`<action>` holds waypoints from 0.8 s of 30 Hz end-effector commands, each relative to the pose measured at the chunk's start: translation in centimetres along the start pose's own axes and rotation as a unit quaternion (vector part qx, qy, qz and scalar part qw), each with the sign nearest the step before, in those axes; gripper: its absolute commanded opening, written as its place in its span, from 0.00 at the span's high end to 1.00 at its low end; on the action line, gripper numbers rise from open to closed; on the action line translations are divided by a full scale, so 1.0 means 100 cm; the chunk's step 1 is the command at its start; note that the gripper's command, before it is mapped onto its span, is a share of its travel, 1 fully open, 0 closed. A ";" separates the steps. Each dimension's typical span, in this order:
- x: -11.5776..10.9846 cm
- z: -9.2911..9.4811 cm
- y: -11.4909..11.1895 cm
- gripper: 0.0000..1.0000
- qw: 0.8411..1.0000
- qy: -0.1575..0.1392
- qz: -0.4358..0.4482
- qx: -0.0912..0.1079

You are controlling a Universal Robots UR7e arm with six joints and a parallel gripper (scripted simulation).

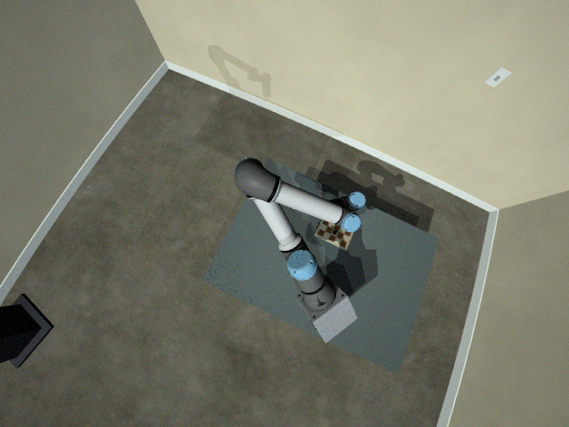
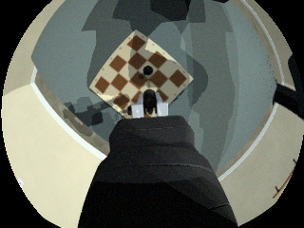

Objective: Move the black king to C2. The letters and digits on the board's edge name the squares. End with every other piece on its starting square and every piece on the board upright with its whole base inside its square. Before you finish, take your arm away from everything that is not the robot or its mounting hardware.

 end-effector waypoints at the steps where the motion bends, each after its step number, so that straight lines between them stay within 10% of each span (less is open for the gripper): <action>1: 0.000 0.000 0.000 1.00 1.000 0.000 0.000 0.000; 24: -0.001 0.036 -0.001 1.00 1.000 0.001 0.000 0.001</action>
Point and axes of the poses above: the point where the finger pads meet when closed, its own z axis out along the fingers, its own y axis across the jaws, x = y × z, the point moved 10 cm from there along -z, back along the fingers, and after that the axes turned 3 degrees about -z, right-handed, at the moved point
